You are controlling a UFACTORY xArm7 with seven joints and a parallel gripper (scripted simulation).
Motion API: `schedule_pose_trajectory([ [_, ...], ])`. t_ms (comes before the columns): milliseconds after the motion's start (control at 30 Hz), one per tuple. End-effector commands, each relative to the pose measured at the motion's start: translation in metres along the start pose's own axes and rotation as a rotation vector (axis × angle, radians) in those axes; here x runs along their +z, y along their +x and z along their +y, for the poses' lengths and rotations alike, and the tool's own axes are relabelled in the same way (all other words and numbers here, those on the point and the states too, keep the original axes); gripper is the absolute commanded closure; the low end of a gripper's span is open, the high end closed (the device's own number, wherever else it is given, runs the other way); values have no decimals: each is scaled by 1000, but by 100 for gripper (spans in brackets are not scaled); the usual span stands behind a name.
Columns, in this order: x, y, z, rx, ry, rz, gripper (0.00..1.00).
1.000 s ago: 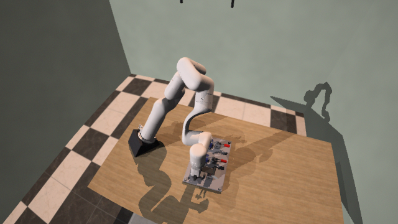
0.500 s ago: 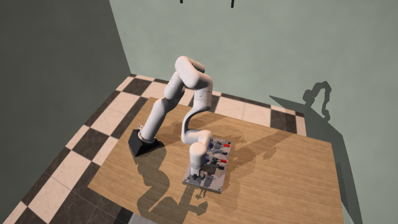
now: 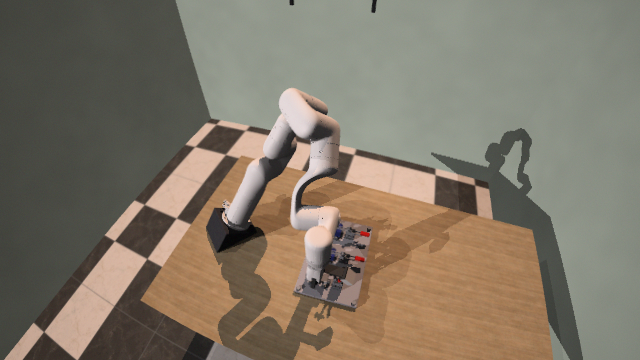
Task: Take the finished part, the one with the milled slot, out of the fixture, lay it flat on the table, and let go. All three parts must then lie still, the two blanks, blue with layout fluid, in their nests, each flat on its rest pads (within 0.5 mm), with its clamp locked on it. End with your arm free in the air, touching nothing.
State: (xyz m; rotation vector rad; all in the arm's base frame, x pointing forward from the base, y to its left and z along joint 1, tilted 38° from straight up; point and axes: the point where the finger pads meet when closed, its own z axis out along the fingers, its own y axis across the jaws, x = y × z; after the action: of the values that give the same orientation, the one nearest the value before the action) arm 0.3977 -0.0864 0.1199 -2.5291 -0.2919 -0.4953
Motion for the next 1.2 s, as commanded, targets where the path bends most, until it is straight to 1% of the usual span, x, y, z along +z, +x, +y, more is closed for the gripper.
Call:
schedule_pose_trajectory([
  [0, -4, 1, 1, 0, -3, 3, 100],
  [500, -6, 1, 1, 0, -3, 3, 100],
  [767, -11, 0, 1, 0, -3, 3, 100],
  [1167, -34, -6, 1, 0, -3, 3, 100],
])
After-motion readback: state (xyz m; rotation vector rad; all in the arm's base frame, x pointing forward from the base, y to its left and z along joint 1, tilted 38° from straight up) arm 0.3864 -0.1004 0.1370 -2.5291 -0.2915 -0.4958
